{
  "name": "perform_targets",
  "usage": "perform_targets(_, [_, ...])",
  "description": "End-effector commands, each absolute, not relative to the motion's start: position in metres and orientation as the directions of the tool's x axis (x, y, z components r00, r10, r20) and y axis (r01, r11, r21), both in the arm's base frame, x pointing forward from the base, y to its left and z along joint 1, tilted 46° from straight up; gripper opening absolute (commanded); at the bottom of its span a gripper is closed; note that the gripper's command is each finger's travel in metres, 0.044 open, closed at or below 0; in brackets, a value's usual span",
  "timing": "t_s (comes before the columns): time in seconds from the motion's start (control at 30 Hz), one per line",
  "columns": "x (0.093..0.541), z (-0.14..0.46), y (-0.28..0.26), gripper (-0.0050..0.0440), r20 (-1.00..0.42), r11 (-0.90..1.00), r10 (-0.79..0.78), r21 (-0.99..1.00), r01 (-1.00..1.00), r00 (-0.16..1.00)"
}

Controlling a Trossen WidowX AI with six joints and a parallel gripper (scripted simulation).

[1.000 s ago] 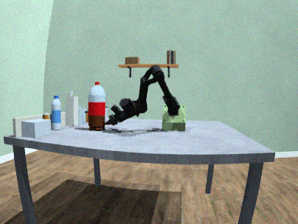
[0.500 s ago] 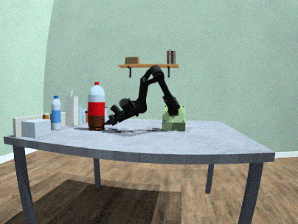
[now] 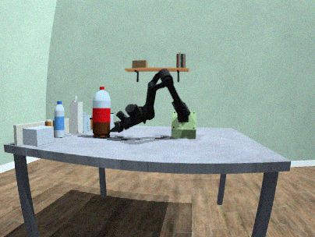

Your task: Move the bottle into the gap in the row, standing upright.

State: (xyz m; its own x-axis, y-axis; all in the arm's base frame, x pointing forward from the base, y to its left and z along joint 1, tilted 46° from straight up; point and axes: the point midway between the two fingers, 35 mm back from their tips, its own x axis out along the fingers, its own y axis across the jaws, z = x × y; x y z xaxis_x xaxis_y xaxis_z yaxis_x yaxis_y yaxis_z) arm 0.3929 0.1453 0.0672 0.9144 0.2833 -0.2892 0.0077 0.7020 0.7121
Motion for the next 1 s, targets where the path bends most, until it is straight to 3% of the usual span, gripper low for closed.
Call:
perform_targets(0.0, [0.398, 0.071, 0.146, -0.0050, -0.279, 0.699, 0.284, 0.715, 0.001, 0.917])
perform_targets(0.97, [0.412, 0.071, 0.145, -0.0050, -0.278, 0.701, 0.283, 0.713, 0.000, 0.918])
